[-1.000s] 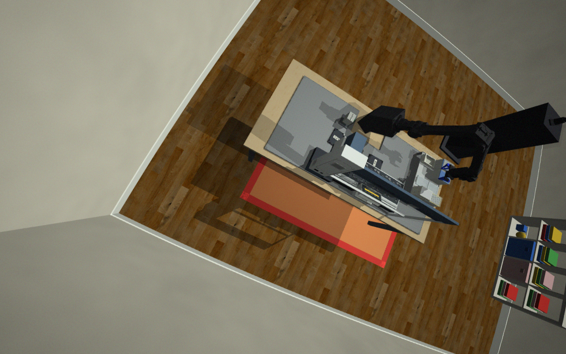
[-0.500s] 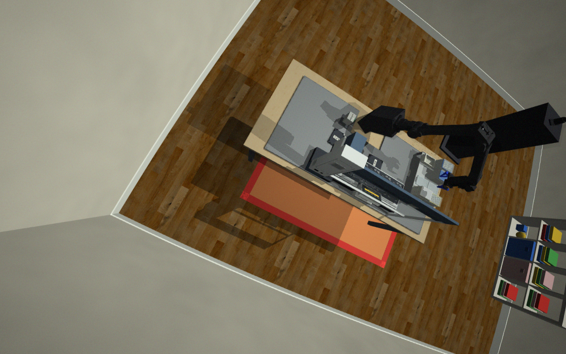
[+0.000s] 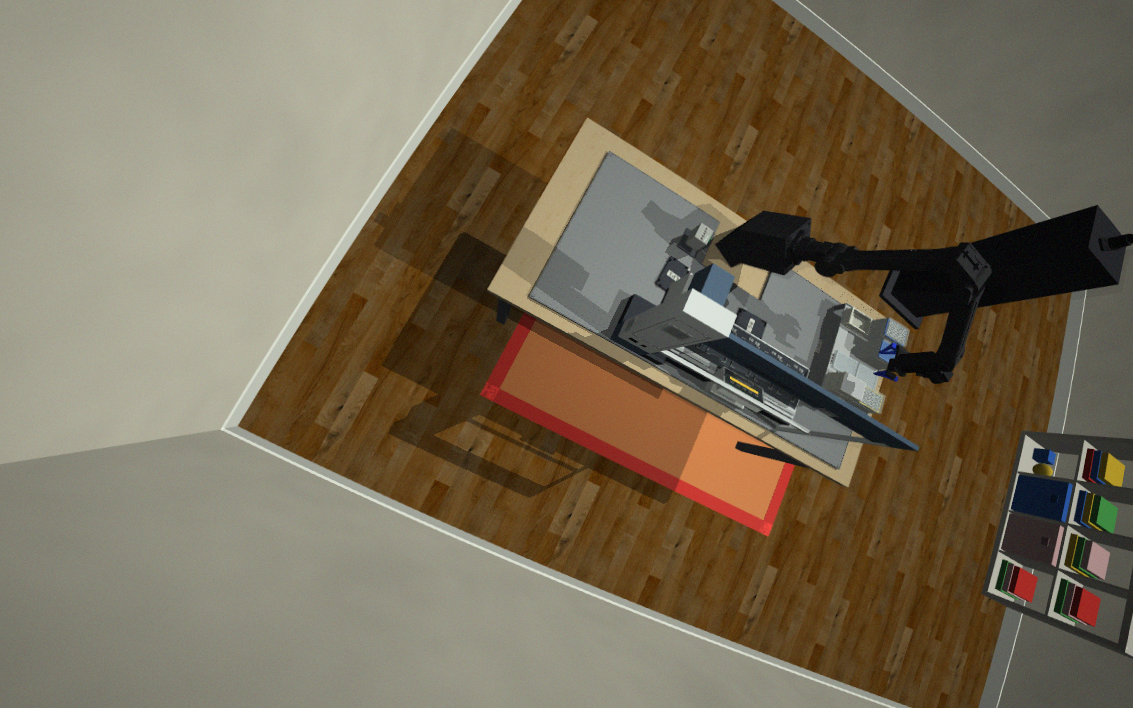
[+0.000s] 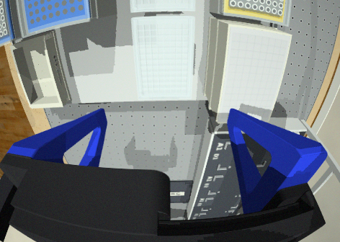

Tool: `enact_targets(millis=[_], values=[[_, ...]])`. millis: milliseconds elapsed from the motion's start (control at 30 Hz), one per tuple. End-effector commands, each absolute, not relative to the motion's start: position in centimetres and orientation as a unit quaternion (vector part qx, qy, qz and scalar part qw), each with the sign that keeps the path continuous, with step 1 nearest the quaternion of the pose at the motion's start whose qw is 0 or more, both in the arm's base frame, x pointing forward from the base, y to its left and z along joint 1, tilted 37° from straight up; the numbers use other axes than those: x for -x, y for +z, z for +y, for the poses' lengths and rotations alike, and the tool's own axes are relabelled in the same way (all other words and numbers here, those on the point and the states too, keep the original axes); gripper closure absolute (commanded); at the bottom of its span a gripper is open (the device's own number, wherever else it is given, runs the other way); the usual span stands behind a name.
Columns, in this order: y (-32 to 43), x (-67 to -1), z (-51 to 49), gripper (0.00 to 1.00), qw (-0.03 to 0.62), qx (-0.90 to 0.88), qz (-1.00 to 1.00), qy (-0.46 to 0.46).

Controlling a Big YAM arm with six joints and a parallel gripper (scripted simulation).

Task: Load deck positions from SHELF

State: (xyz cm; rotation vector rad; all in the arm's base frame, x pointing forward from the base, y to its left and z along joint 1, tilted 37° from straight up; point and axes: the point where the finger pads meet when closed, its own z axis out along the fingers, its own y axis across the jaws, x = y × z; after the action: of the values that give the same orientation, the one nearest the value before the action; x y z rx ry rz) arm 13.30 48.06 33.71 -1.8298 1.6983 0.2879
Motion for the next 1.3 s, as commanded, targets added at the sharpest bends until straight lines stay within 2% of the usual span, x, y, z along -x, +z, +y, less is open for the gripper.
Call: enact_targets(millis=[0,700,1267], values=[[35.4,-13.1,48.4,0.00,0.323,0.693,0.633,0.117],[35.4,-13.1,48.4,0.00,0.323,0.693,0.633,0.117],[37.9,-21.1,48.8,0.00,0.323,0.695,0.633,0.110]])
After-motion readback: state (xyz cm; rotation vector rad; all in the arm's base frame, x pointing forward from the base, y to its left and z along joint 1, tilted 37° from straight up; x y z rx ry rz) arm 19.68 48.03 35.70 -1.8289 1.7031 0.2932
